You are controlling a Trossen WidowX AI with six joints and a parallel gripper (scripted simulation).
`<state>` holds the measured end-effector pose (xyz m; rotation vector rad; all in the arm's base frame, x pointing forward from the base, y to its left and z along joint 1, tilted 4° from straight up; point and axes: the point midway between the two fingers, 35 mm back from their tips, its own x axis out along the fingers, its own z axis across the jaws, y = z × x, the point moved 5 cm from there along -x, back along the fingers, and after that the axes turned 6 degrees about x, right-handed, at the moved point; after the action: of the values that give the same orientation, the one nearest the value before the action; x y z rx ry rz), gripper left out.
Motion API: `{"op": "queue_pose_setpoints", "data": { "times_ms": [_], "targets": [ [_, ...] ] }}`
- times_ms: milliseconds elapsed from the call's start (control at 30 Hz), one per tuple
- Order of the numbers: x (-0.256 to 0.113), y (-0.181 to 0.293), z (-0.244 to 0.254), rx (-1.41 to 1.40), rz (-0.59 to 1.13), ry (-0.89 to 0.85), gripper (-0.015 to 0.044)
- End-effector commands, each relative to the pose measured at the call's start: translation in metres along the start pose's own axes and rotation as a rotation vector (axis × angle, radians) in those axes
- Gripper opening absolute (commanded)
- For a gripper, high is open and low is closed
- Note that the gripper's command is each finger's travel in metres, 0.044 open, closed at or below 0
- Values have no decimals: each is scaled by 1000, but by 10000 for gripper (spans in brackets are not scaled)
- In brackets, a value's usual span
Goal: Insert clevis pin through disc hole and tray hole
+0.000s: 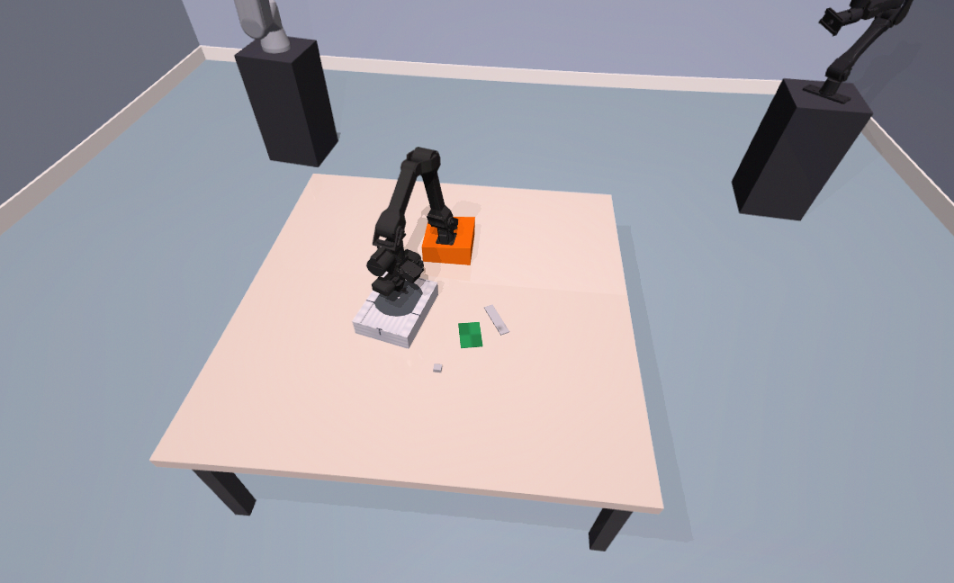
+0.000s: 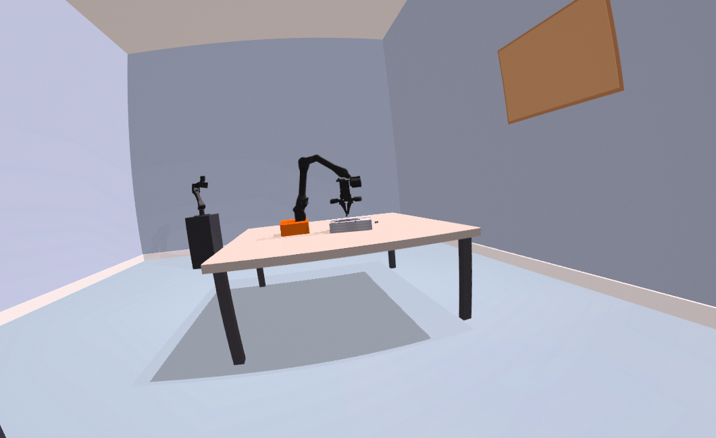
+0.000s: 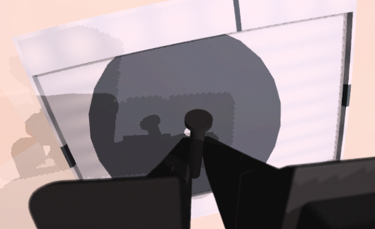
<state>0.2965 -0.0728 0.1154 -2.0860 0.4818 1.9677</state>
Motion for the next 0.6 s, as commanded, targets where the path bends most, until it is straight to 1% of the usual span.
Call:
{"op": "queue_pose_setpoints", "data": {
  "times_ms": [0,133,567],
  "targets": [
    [-2,0,0,-14,-9,0,0],
    [-2,4,0,-7,-74,-11,0],
    [2,28,-3,-1,-377,-48,0]
  ]
}}
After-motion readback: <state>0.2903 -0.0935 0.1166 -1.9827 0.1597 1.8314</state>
